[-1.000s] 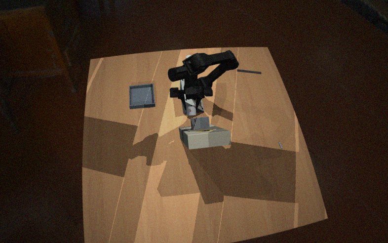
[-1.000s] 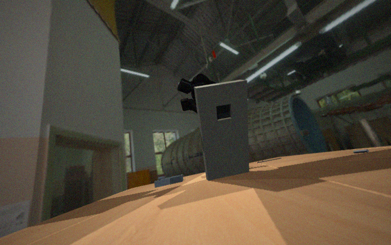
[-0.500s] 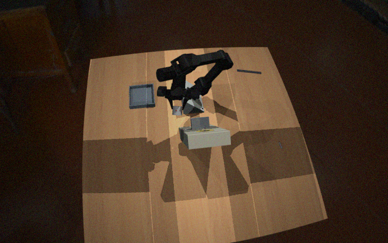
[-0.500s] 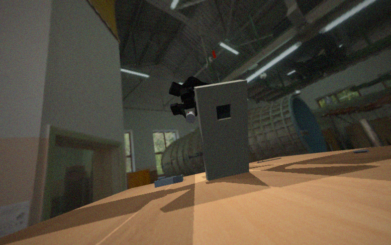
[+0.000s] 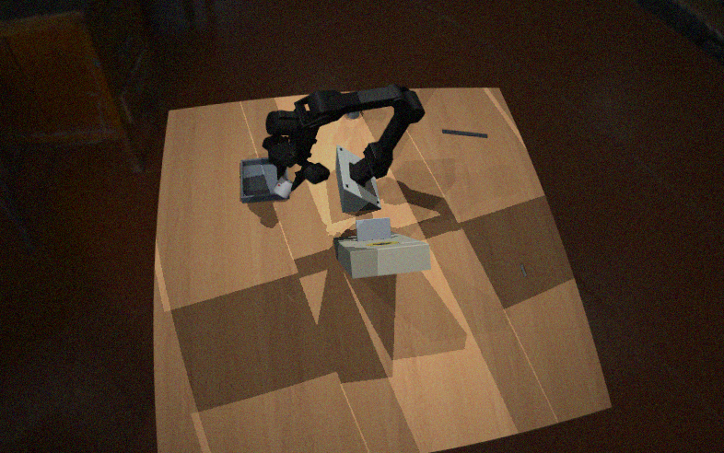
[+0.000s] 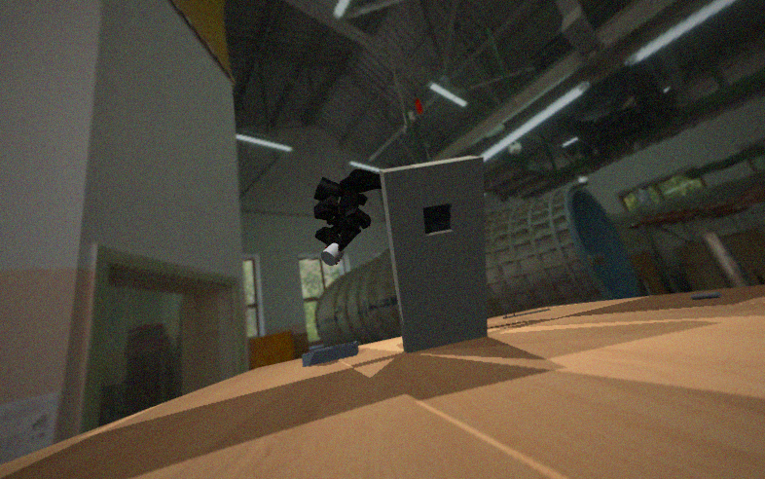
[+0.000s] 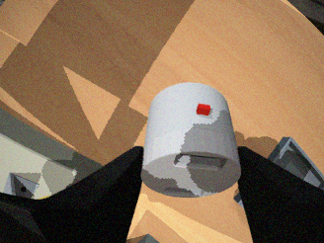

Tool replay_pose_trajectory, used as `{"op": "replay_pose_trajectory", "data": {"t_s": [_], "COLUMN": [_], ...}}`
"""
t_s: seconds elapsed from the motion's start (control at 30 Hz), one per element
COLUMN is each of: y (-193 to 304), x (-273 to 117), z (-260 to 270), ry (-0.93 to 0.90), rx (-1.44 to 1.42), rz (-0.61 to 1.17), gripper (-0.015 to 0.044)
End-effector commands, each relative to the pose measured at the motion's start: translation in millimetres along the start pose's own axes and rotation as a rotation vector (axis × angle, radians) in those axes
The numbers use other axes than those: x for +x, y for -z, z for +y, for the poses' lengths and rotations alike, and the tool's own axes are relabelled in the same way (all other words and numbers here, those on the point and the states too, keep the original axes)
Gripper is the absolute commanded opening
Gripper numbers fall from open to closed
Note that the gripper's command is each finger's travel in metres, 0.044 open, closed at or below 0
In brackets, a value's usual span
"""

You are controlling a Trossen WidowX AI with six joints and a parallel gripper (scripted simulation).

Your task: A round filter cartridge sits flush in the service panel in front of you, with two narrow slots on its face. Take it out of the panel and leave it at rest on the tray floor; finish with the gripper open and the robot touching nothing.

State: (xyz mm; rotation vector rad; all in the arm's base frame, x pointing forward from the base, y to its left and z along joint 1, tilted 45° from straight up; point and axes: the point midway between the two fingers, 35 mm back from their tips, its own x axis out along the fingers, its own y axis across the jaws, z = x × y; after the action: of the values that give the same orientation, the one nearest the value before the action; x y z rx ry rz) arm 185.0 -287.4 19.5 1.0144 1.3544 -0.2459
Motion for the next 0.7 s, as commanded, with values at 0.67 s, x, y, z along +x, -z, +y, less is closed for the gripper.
{"op": "replay_pose_trajectory", "data": {"t_s": [0.67], "y": [45], "x": [35], "z": [-116], "ry": [0.249], "rx": [0.449], "rz": [-0.043], "gripper": [0.0000]}}
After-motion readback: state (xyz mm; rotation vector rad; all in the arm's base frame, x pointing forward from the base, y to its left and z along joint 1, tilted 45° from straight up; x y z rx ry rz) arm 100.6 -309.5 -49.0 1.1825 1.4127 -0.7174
